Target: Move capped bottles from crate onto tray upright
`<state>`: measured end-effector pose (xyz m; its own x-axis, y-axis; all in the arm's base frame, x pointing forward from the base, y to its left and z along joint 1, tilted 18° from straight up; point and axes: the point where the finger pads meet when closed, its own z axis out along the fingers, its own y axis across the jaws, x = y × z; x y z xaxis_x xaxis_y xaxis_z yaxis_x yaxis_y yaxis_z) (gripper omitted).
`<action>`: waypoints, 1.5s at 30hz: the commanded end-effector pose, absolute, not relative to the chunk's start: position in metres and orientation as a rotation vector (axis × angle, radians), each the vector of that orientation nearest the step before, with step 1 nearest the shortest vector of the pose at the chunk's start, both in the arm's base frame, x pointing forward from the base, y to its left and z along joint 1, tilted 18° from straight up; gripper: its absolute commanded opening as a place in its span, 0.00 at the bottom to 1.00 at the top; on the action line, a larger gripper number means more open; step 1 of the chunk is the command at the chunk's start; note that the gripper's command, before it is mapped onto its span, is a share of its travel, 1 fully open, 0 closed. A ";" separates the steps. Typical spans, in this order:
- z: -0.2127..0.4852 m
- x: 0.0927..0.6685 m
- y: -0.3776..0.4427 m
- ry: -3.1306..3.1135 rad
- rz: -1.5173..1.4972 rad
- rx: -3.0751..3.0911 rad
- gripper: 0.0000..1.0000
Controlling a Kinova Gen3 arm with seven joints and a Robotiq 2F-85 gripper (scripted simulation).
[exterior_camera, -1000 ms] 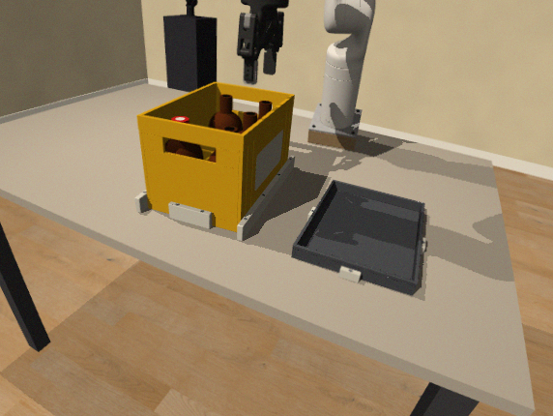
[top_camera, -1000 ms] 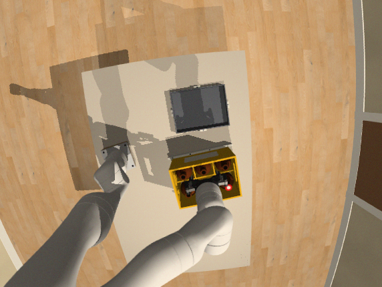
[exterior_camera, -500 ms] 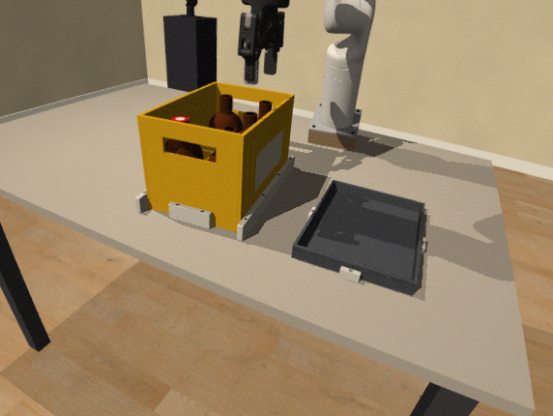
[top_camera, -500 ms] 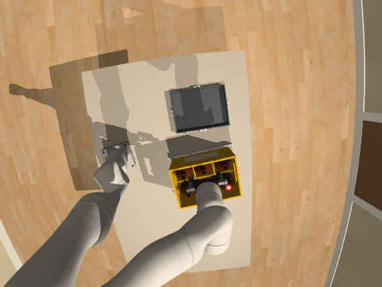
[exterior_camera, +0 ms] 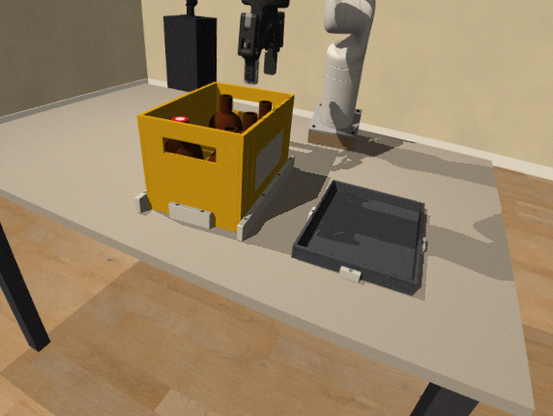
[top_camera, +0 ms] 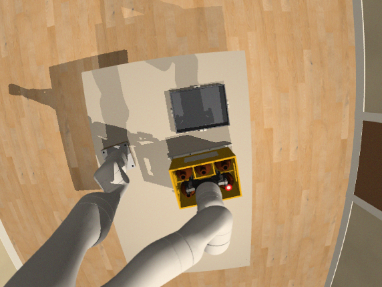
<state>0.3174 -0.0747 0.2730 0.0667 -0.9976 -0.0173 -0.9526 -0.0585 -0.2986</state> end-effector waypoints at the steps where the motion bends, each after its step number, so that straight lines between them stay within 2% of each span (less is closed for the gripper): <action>1: 0.273 0.318 -0.075 1.980 -0.285 -2.111 1.00; 22: 0.273 0.318 -0.075 1.980 -0.285 -2.111 1.00; 23: 0.274 0.320 -0.077 1.967 -0.287 -2.124 0.60; 45: 0.284 0.363 -0.124 1.685 -0.341 -2.367 0.60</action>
<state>0.3584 -0.1176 0.2856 0.3136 -0.9479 0.0568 -0.8946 -0.3150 -0.3169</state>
